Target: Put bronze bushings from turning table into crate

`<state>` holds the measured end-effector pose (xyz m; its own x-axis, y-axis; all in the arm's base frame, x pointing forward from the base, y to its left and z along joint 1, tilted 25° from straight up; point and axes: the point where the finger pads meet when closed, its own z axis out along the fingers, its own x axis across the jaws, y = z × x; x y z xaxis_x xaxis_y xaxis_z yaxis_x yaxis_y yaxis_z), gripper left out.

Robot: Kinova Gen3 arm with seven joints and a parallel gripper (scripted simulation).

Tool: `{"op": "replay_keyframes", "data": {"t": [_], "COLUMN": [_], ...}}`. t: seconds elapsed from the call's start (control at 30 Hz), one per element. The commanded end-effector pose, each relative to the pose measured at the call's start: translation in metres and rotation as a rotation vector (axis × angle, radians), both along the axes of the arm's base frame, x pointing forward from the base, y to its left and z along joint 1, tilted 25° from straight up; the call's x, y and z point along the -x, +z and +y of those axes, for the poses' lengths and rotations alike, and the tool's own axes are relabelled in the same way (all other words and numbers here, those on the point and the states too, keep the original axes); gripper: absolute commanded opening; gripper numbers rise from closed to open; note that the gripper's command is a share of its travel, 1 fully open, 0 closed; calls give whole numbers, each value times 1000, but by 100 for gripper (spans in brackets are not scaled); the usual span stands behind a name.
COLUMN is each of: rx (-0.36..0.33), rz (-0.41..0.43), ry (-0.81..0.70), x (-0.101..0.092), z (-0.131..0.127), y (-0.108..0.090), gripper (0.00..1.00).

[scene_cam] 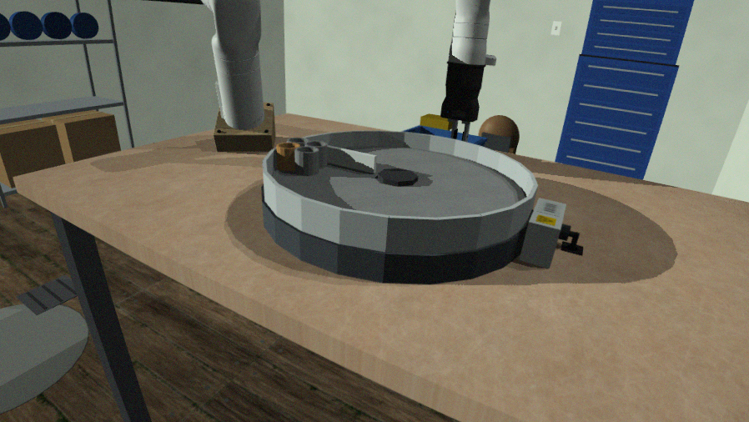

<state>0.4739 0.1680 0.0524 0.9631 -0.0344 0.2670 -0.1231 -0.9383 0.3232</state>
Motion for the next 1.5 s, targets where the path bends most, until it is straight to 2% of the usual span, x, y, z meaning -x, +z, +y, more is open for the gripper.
{"op": "replay_keyframes", "data": {"t": [0.0, 0.8, 0.97, 1.37, 1.47], "rx": [-2, -2, -2, -2, -2], "rz": [-1, -1, -1, -1, -1], "ry": [2, 2, 2, 2, 2], "x": [0, 2, 14, 14, 21], "z": [2, 3, 21, 21, 31], "y": [1, 6, 52, 52, 80], "gripper": [47, 47, 47, 47, 47]}}
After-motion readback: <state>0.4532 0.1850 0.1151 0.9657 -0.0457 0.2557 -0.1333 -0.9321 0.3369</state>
